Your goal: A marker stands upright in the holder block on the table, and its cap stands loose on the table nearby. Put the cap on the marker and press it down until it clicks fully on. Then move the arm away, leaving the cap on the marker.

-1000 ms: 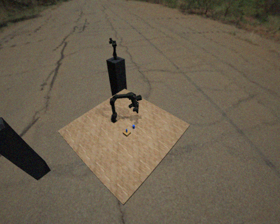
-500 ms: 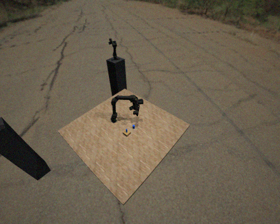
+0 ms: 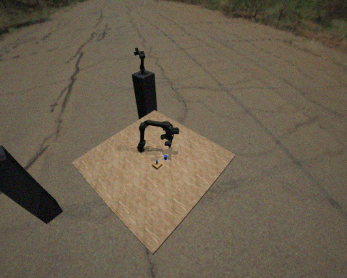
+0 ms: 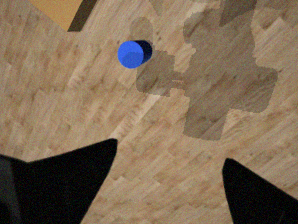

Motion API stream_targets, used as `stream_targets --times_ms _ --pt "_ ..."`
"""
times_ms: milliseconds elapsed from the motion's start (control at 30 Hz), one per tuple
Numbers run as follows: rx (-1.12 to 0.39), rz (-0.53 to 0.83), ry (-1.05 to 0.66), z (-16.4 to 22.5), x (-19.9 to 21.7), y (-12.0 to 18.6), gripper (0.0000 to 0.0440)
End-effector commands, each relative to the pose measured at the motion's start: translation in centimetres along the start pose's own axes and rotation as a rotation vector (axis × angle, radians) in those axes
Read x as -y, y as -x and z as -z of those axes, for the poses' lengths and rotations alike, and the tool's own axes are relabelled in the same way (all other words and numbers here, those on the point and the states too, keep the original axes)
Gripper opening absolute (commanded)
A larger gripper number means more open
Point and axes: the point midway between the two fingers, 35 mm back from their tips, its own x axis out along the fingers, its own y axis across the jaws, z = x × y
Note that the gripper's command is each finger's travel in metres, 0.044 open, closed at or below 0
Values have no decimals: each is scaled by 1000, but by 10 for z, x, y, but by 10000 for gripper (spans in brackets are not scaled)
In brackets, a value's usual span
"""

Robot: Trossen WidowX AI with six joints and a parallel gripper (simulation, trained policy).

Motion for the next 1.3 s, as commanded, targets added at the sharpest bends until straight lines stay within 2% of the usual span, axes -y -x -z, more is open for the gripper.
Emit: stream_targets --times_ms 0,1267 --pt "21 13 -9 -1 -4 -5 332" --pt "206 86 -124 -16 -49 -63 327"
